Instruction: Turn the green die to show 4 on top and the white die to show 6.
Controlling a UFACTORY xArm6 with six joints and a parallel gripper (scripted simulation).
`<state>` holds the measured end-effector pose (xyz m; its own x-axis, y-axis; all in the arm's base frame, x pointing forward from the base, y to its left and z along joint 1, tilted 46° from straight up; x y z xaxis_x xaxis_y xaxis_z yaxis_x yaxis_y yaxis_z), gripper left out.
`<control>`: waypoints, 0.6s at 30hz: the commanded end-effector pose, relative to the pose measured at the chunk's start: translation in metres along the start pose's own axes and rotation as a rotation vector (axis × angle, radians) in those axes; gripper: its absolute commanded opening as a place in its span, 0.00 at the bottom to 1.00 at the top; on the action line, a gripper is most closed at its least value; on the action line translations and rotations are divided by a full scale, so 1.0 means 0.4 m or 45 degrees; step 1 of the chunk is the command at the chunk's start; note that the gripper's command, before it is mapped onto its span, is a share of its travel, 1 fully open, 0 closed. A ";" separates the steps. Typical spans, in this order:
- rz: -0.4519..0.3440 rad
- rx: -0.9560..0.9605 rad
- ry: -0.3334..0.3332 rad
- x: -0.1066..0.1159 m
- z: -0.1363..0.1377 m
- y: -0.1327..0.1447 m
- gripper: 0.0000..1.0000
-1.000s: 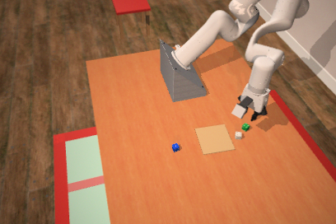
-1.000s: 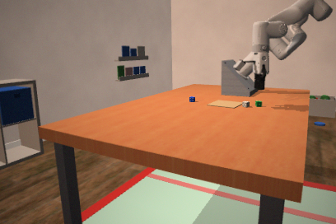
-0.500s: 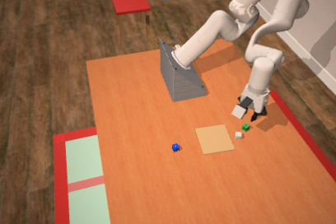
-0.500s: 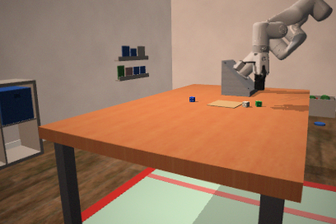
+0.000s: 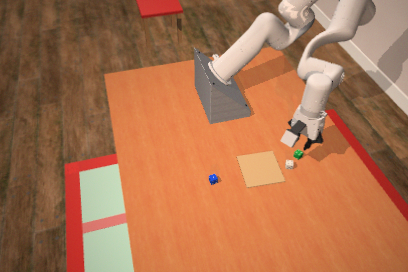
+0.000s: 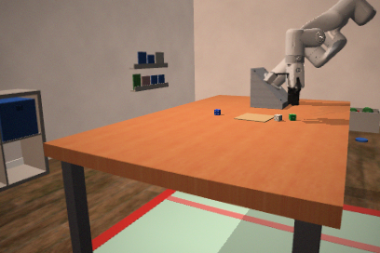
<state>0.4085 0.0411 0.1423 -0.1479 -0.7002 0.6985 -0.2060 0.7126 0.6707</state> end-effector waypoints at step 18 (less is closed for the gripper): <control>0.001 0.001 -0.004 -0.069 -0.003 0.000 0.42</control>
<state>0.4120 0.0578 0.1257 -0.1479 -0.7001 0.6986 -0.2061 0.7126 0.6706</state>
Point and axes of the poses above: the point where the finger pads meet when closed, its own x axis back along the fingers, its own z axis across the jaws, y = z × x, the point moved 5 cm from there along x, back along the fingers, and after that the axes turned 9 degrees about -x, right-handed, at the moved point
